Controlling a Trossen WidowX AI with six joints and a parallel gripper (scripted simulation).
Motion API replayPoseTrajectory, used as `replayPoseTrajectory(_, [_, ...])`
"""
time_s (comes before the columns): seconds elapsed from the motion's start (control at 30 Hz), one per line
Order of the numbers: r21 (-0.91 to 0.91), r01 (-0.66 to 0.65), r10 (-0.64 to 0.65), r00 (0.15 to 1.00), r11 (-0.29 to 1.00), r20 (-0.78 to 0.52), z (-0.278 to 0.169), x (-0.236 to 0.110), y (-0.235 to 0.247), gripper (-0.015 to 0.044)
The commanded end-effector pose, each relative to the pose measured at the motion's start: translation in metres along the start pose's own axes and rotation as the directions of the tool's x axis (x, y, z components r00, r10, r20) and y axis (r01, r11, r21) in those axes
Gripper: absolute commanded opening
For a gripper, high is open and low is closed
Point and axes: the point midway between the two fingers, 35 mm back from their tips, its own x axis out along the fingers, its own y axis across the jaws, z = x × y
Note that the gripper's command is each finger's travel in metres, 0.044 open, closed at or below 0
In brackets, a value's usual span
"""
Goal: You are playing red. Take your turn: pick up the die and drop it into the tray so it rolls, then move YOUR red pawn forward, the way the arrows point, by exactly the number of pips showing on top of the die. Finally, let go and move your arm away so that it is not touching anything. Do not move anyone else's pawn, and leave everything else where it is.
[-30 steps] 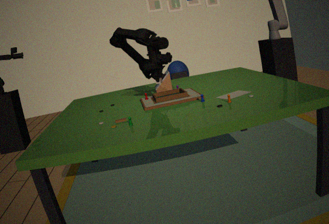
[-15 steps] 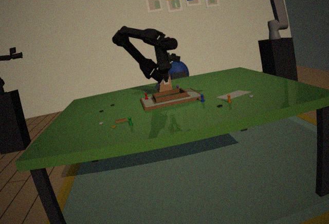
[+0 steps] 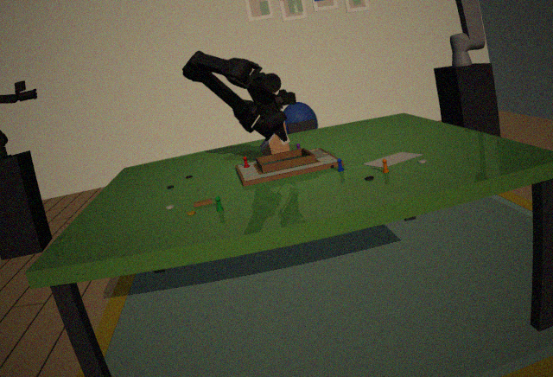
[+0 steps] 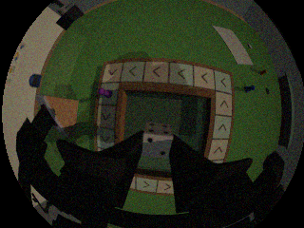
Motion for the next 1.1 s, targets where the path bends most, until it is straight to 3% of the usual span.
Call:
replayPoseTrajectory(0.0, [-0.013,-0.016,0.017,0.993,1.000,0.121,0.000,0.004,0.004,0.0000])
replayPoseTrajectory(0.43, [-0.023,0.084,-0.062,0.866,0.996,0.496,0.000,0.003,0.002,0.0000])
replayPoseTrajectory(0.53, [-0.022,0.093,-0.069,0.857,0.995,0.510,0.000,0.001,0.001,0.0000])
replayPoseTrajectory(0.7, [-0.022,0.093,-0.069,0.857,0.995,0.510,-0.013,-0.041,-0.003,0.0000])
replayPoseTrajectory(1.07, [-0.022,0.097,-0.073,0.859,0.995,0.507,-0.013,-0.040,-0.002,0.0000])
